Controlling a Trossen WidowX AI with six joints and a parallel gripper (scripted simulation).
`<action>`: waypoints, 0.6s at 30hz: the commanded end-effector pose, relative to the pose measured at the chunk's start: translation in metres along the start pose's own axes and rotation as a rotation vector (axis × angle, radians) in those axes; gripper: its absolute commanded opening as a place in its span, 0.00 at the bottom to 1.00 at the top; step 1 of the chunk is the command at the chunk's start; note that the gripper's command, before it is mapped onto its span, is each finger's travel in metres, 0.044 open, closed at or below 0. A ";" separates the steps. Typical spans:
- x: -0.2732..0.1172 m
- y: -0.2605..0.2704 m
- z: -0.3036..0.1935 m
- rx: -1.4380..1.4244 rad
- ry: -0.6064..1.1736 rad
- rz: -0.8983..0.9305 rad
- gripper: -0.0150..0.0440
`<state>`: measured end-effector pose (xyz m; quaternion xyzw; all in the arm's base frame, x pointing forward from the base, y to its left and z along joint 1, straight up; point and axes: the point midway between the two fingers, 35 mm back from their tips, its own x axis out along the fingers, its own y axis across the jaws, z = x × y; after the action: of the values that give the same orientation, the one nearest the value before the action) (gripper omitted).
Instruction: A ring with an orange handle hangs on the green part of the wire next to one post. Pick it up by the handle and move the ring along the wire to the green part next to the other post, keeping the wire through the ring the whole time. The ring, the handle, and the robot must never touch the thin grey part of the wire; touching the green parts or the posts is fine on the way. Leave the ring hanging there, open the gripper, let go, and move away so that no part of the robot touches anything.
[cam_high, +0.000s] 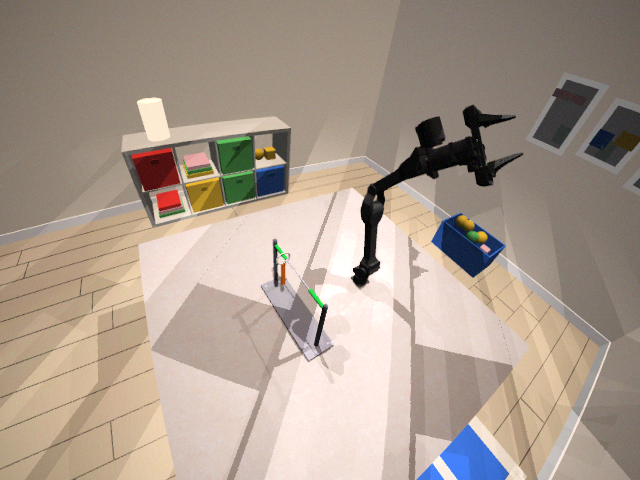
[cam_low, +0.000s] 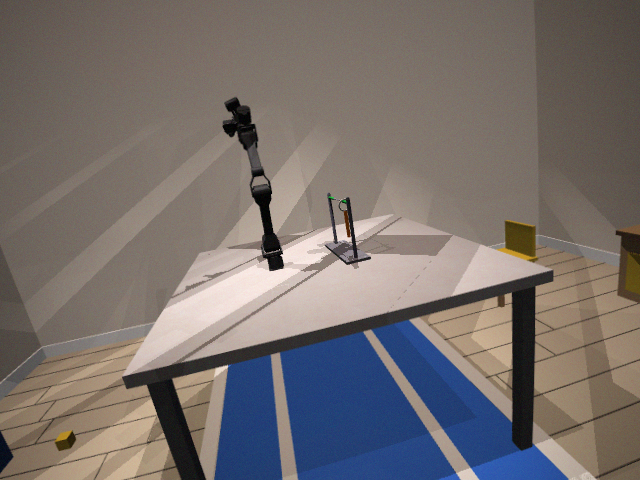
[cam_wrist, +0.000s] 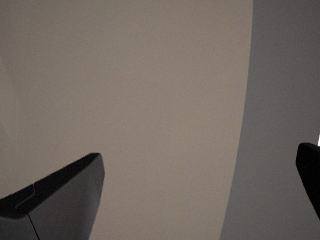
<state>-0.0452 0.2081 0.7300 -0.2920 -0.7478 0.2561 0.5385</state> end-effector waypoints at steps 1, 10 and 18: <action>0.000 0.001 0.000 0.000 0.001 0.001 0.89; -0.006 0.044 -0.031 0.002 0.094 0.112 0.53; -0.025 0.089 -0.075 0.020 0.227 0.229 0.53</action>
<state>0.0324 0.2615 0.6788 -0.3890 -0.6572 0.2879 0.5778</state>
